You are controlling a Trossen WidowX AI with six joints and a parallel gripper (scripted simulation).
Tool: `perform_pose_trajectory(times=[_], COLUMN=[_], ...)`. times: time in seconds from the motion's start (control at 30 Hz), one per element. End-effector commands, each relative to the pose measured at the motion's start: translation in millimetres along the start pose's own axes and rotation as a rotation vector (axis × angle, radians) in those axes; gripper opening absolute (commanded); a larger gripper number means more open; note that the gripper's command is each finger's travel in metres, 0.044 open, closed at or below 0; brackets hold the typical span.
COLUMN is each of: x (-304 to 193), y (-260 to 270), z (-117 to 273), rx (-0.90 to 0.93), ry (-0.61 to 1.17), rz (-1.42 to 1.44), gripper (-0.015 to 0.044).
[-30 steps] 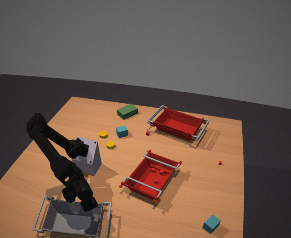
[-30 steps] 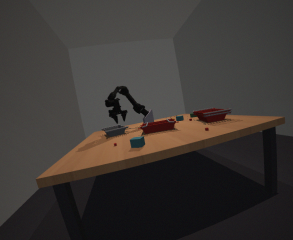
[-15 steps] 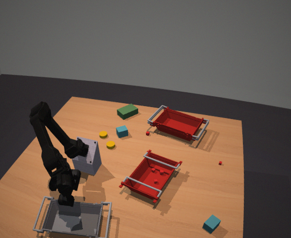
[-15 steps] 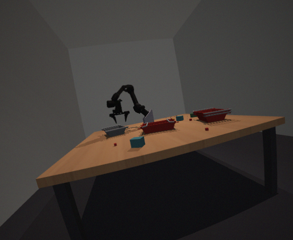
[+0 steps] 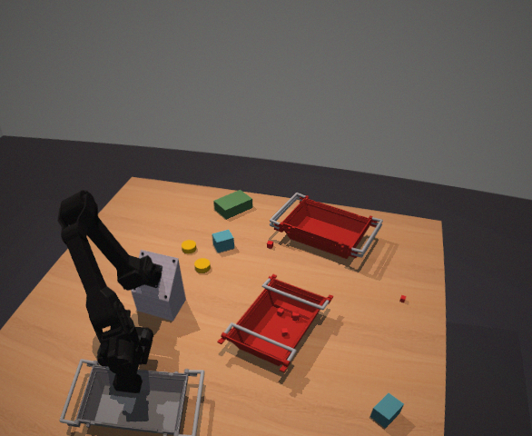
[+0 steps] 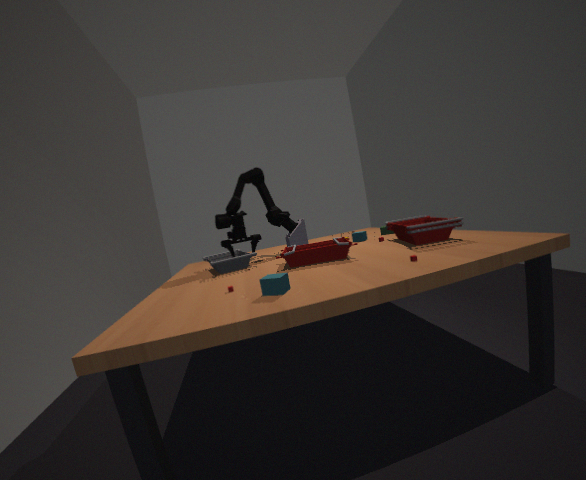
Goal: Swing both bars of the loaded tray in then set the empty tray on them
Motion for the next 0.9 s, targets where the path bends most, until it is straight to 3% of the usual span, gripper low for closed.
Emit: perform_pose_trajectory(times=[0.0,0.33,0.87], x=[2.1,2.7,2.7], y=[-4.1,-4.5,-4.5], z=[-17.8,-20.7,-20.7], rx=[-0.014,-0.013,-0.013], ry=[-0.003,-0.003,-0.003], rz=[0.008,0.008,0.008], gripper=[0.0440,0.0440,0.0221])
Point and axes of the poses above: the point midway between the two fingers, 35 mm back from their tips, its own z axis back along the fingers, its own y axis across the jaws, x = y × z, the point moved 5 cm from there along z, back along the fingers, and after that the axes turned 15 degrees about -z, right-handed, at the moved point
